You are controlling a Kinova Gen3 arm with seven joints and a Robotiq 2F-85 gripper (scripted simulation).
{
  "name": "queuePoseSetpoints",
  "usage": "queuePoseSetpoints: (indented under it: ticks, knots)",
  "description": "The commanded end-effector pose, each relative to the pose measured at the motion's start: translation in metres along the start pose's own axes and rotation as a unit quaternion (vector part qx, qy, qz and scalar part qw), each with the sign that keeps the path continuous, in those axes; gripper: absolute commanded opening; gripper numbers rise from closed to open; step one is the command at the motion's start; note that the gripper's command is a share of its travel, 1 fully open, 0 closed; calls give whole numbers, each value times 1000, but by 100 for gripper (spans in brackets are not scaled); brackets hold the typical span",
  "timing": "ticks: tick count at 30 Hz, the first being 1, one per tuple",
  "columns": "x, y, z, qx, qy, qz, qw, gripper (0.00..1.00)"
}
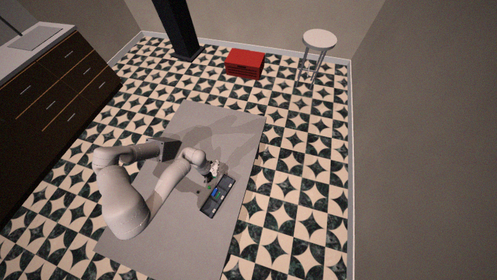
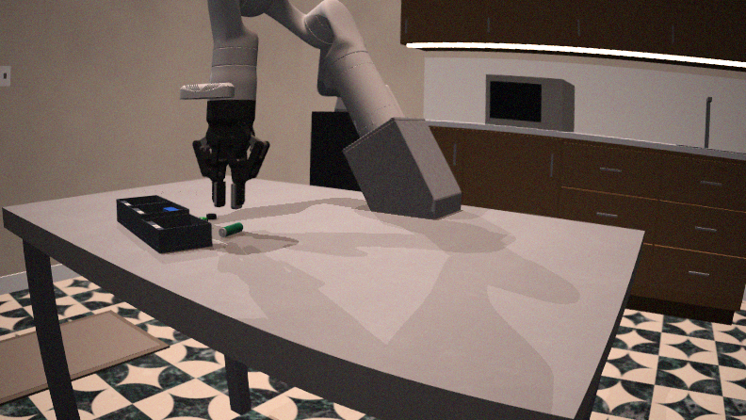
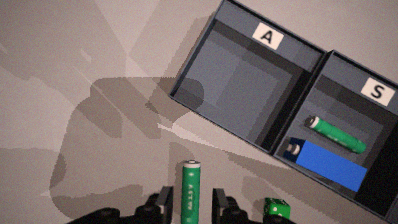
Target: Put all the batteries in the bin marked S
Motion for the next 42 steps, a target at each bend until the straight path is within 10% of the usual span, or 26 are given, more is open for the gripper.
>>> queuePoseSetpoints:
  ticks: [1, 42]
  knots:
    - [-5, -4, 15, 2, -8, -3, 1000, 29]
    - [-3, -3, 37, 2, -8, -3, 1000, 29]
Point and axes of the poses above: the point where the finger pads meet when closed, its own z axis out along the fingers, its own y axis across the jaws, x = y × z, the point moved 6 cm from there along -z, back along the fingers, and after that the axes turned 2 degrees about -z, right-handed, at the moved point
